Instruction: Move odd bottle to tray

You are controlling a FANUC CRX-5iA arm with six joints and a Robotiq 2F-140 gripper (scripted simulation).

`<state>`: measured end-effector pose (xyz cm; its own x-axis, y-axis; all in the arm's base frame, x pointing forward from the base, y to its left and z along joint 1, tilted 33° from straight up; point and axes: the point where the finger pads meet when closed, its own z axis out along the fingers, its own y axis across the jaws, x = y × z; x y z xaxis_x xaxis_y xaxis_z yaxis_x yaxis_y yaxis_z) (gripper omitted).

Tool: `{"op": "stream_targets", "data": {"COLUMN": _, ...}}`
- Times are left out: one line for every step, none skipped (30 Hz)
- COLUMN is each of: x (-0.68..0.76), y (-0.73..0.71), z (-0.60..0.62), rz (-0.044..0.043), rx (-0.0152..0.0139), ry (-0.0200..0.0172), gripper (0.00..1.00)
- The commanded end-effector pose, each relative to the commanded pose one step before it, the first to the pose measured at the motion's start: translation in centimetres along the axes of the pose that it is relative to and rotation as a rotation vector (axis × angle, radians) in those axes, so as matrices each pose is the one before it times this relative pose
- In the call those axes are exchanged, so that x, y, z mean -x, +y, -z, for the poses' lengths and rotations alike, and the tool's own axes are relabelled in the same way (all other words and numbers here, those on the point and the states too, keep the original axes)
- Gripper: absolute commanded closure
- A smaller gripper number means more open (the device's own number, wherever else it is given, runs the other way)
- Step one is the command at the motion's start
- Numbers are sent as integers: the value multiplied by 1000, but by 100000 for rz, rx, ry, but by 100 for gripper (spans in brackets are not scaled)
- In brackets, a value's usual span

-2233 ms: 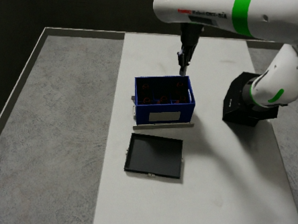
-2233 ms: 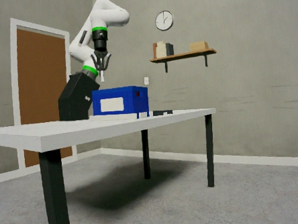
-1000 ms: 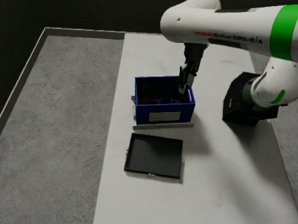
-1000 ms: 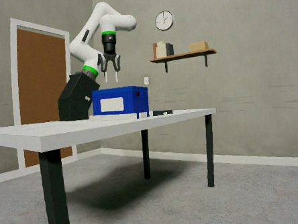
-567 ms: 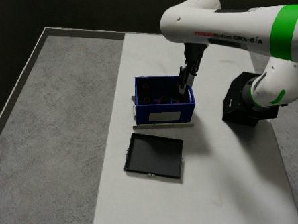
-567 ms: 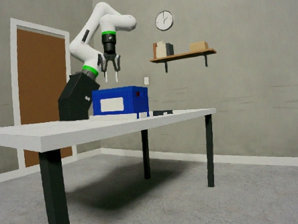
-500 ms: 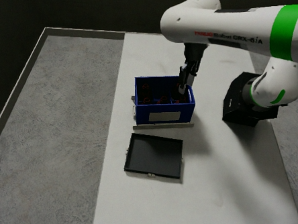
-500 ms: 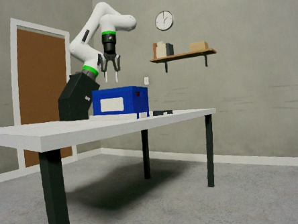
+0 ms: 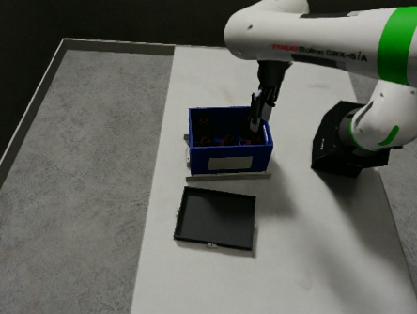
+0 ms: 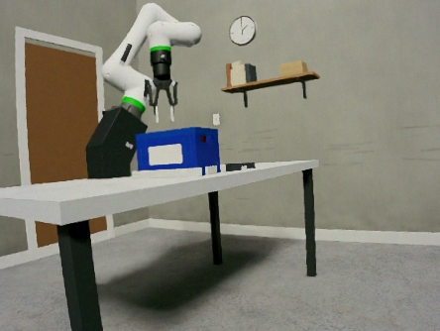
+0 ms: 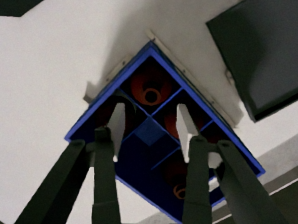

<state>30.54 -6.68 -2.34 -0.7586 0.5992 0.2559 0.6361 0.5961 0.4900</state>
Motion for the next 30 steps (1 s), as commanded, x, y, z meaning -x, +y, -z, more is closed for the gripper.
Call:
{"op": "stream_targets", "data": {"x": 48, "y": -8, "z": -11, "rz": 32, "rx": -40, "ry": -113, "gripper": 56}}
{"op": "stream_targets", "data": {"x": 0, "y": 1, "z": -38, "rz": -2, "rx": -5, "ry": -1, "gripper": 56}}
{"op": "stream_targets", "data": {"x": 0, "y": 1, "z": -44, "rz": -2, "rx": -6, "ry": -1, "gripper": 56}}
{"op": "stream_targets", "data": {"x": 0, "y": 1, "z": -51, "rz": -2, "rx": -7, "ry": -2, "gripper": 56}}
{"op": "stream_targets", "data": {"x": 0, "y": 1, "z": -58, "rz": -3, "rx": -8, "ry": -2, "gripper": 56}}
{"op": "stream_targets", "data": {"x": 0, "y": 1, "z": -64, "rz": -3, "rx": -9, "ry": -2, "gripper": 56}}
{"op": "stream_targets", "data": {"x": 0, "y": 1, "z": -71, "rz": -4, "rx": -11, "ry": -2, "gripper": 56}}
{"op": "stream_targets", "data": {"x": 0, "y": 0, "z": 0, "rz": 0, "rx": 0, "ry": 0, "gripper": 56}}
{"op": "stream_targets", "data": {"x": 0, "y": 0, "z": 0, "rz": 0, "rx": 0, "ry": 0, "gripper": 56}}
{"op": "stream_targets", "data": {"x": 0, "y": 1, "z": -79, "rz": -2, "rx": -7, "ry": -2, "gripper": 56}}
{"op": "stream_targets", "data": {"x": 1, "y": 2, "z": -87, "rz": 0, "rx": 1, "ry": 0, "gripper": 56}}
{"op": "stream_targets", "data": {"x": 0, "y": 2, "z": -93, "rz": 0, "rx": 0, "ry": 0, "gripper": 56}}
{"op": "stream_targets", "data": {"x": 0, "y": 2, "z": -99, "rz": 0, "rx": 0, "ry": 0, "gripper": 56}}
{"op": "stream_targets", "data": {"x": 0, "y": 1, "z": -105, "rz": 0, "rx": -1, "ry": 0, "gripper": 56}}
{"op": "stream_targets", "data": {"x": 0, "y": 2, "z": -110, "rz": 0, "rx": 0, "ry": 0, "gripper": 56}}
{"op": "stream_targets", "data": {"x": 1, "y": 2, "z": -116, "rz": 0, "rx": 1, "ry": 0, "gripper": 56}}
{"op": "stream_targets", "data": {"x": 0, "y": 2, "z": -120, "rz": 0, "rx": 0, "ry": 0, "gripper": 56}}
{"op": "stream_targets", "data": {"x": 0, "y": 2, "z": -124, "rz": 0, "rx": -1, "ry": 0, "gripper": 56}}
{"op": "stream_targets", "data": {"x": 0, "y": 2, "z": -128, "rz": 0, "rx": 0, "ry": 0, "gripper": 56}}
{"op": "stream_targets", "data": {"x": 1, "y": 3, "z": -131, "rz": 1, "rx": 1, "ry": 0, "gripper": 56}}
{"op": "stream_targets", "data": {"x": 0, "y": 2, "z": -133, "rz": 0, "rx": 0, "ry": 0, "gripper": 56}}
{"op": "stream_targets", "data": {"x": 0, "y": 2, "z": -135, "rz": 0, "rx": -1, "ry": 0, "gripper": 56}}
{"op": "stream_targets", "data": {"x": 1, "y": 2, "z": -136, "rz": 0, "rx": 0, "ry": 0, "gripper": 56}}
{"op": "stream_targets", "data": {"x": 1, "y": 3, "z": -137, "rz": 0, "rx": 1, "ry": 0, "gripper": 56}}
{"op": "stream_targets", "data": {"x": 0, "y": 0, "z": 0, "rz": 0, "rx": 0, "ry": 0, "gripper": 56}}
{"op": "stream_targets", "data": {"x": 0, "y": 0, "z": 0, "rz": 0, "rx": 0, "ry": 0, "gripper": 56}}
{"op": "stream_targets", "data": {"x": 0, "y": 2, "z": -137, "rz": 0, "rx": 0, "ry": 0, "gripper": 56}}
{"op": "stream_targets", "data": {"x": 0, "y": 2, "z": -136, "rz": -1, "rx": -1, "ry": 0, "gripper": 56}}
{"op": "stream_targets", "data": {"x": 1, "y": 3, "z": -136, "rz": 1, "rx": 1, "ry": 0, "gripper": 56}}
{"op": "stream_targets", "data": {"x": 0, "y": 2, "z": -134, "rz": 0, "rx": 0, "ry": 0, "gripper": 56}}
